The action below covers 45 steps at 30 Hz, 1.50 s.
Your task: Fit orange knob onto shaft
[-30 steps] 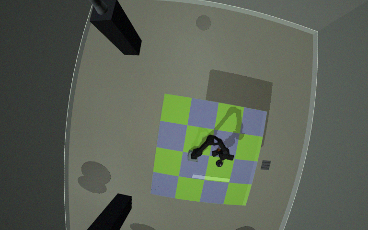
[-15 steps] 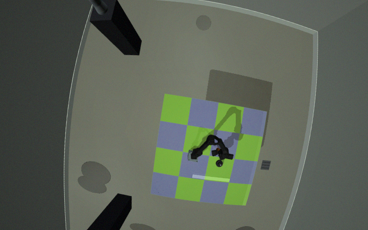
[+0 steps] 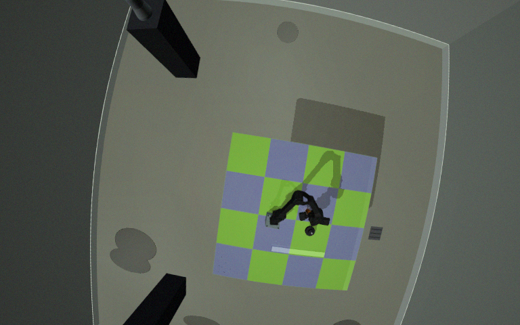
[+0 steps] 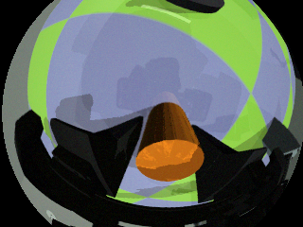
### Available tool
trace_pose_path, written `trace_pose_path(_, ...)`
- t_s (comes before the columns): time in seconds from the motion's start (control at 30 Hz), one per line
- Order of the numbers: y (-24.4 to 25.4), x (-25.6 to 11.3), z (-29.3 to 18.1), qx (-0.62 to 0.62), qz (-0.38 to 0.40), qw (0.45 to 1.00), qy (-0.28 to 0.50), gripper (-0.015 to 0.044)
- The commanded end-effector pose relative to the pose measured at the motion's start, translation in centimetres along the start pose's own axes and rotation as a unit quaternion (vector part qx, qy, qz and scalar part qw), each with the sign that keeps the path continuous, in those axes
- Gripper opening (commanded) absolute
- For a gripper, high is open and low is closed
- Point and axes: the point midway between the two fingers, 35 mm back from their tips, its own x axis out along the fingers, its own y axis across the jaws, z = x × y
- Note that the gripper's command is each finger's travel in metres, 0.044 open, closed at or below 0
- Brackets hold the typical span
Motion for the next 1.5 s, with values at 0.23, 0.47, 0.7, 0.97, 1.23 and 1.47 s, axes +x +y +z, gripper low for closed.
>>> trace_pose_path(0.23,0.2,-4.0,0.3,0.001,-0.001,1.000,-0.003,0.0345)
trace_pose_path(0.47,0.0,-8.1,0.1,0.003,0.000,1.000,0.000,0.0440)
trace_pose_path(0.7,0.0,-7.1,0.1,0.003,0.000,1.000,0.000,0.0440)
trace_pose_path(0.97,0.0,-6.0,0.2,0.003,0.000,1.000,0.000,0.0440)
trace_pose_path(1.23,0.1,-4.7,0.2,0.003,0.000,1.000,-0.001,0.0440)
trace_pose_path(1.47,0.1,-3.6,0.3,0.003,0.000,1.000,-0.001,0.0440)
